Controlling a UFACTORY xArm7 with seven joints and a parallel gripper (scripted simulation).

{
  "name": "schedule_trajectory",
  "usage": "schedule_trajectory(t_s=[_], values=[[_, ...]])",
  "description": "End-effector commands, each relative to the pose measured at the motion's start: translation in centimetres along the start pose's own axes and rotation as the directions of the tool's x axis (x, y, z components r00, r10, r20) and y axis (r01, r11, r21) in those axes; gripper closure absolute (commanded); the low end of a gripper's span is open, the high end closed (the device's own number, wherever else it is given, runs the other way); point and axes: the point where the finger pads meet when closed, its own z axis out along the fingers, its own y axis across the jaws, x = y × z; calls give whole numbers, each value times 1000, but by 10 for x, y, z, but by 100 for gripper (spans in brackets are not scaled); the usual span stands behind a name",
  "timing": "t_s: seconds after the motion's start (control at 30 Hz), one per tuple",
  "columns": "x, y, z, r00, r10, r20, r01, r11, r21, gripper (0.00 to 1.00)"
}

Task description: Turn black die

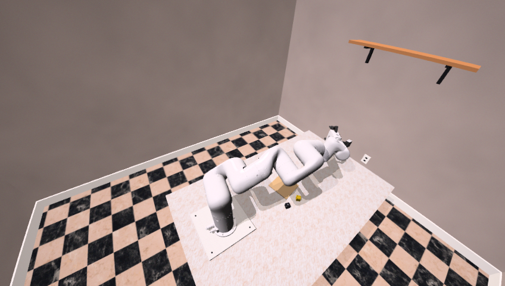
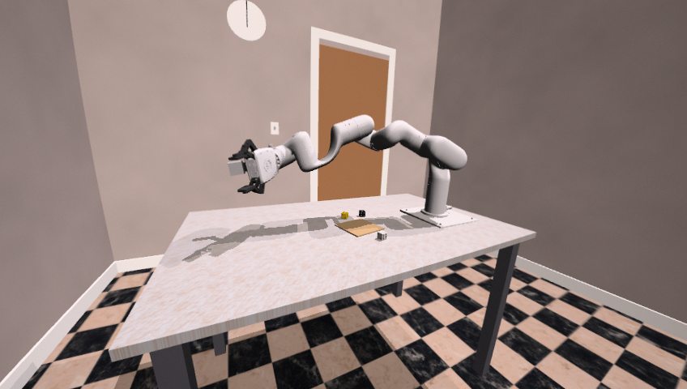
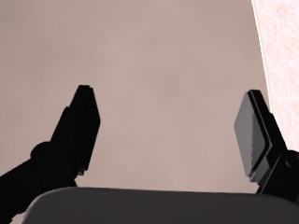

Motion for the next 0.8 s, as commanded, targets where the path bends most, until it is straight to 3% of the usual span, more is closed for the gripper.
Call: schedule_trajectory(t_s=[0.0,0.6,0.7,0.77], values=[[0,-4,-1,1000,-5,-1,5,1000,4,0],[0,-4,-1,1000,-7,0,7,1000,0,0],[-8,1,-1,999,-39,15,39,998,-48,0],[-18,9,-4,995,-86,41,90,989,-121,0]])
